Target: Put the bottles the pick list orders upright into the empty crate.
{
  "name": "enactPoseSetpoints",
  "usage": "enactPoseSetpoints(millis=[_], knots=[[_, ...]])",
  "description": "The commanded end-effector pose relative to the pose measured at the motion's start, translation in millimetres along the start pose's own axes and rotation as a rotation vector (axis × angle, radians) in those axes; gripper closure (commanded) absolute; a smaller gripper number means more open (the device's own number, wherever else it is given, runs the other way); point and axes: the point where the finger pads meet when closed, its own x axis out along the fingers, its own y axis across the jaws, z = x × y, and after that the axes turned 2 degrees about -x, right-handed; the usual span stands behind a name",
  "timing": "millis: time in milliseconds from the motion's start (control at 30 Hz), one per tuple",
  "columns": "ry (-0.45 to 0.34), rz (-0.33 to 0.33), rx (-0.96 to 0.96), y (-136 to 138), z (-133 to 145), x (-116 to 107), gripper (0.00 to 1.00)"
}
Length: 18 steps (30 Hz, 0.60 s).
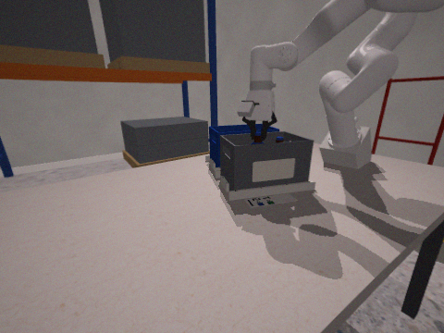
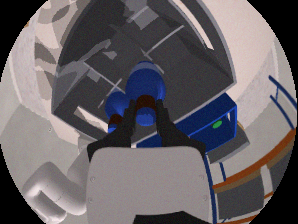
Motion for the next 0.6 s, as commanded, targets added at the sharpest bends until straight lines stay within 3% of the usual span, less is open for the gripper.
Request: enactPoseSetpoints(millis=[0, 567], knots=[[0.002, 0.003, -0.001, 0.8, -0.9, 0.8, 1.0], [0.002, 0.003, -0.001, 0.8, -0.9, 8.3, 1.0]])
